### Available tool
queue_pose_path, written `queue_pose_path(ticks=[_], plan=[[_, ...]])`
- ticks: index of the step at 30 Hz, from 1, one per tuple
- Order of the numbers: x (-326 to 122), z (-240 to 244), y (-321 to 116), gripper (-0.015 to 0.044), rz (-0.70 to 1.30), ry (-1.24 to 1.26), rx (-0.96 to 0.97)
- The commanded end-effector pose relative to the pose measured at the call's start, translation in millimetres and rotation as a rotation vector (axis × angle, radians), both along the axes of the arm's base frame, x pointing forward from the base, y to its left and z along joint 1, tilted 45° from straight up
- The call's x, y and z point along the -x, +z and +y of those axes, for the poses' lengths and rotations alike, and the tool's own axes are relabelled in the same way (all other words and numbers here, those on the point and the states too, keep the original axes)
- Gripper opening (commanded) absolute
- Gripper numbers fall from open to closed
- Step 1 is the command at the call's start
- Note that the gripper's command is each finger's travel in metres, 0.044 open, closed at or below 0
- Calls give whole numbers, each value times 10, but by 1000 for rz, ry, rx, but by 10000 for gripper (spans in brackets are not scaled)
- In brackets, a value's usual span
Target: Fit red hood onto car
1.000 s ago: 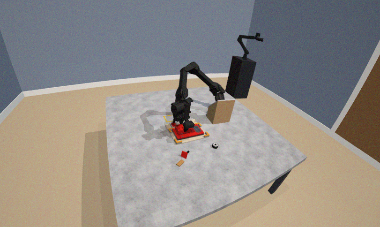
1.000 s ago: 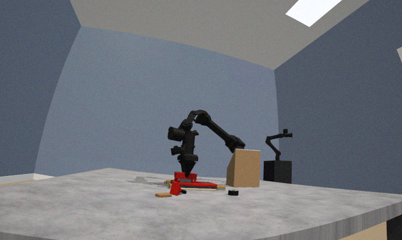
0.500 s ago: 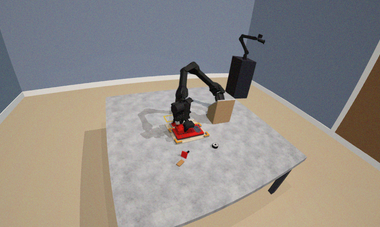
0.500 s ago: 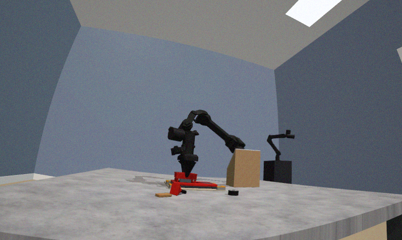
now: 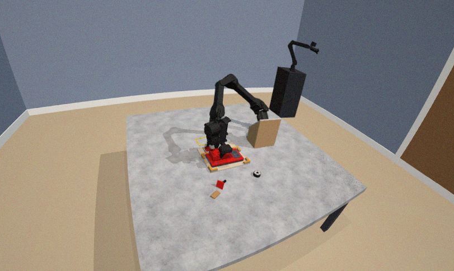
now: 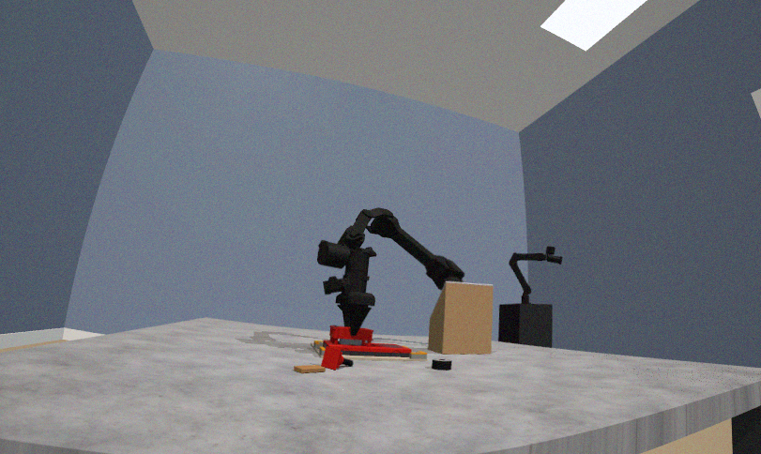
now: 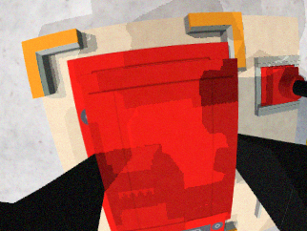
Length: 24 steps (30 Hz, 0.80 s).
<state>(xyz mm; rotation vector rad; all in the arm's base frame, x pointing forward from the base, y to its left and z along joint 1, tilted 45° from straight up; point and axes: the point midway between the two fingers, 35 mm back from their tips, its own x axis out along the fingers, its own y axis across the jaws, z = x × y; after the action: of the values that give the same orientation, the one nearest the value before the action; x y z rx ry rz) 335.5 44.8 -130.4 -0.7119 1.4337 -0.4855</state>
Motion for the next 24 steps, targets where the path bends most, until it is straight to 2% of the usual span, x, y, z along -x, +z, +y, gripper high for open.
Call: queue_pose_path(ticks=[1, 24], plan=[[11, -19, -18, 0, 5, 3, 2], [-7, -91, -96, 0, 6, 4, 2]])
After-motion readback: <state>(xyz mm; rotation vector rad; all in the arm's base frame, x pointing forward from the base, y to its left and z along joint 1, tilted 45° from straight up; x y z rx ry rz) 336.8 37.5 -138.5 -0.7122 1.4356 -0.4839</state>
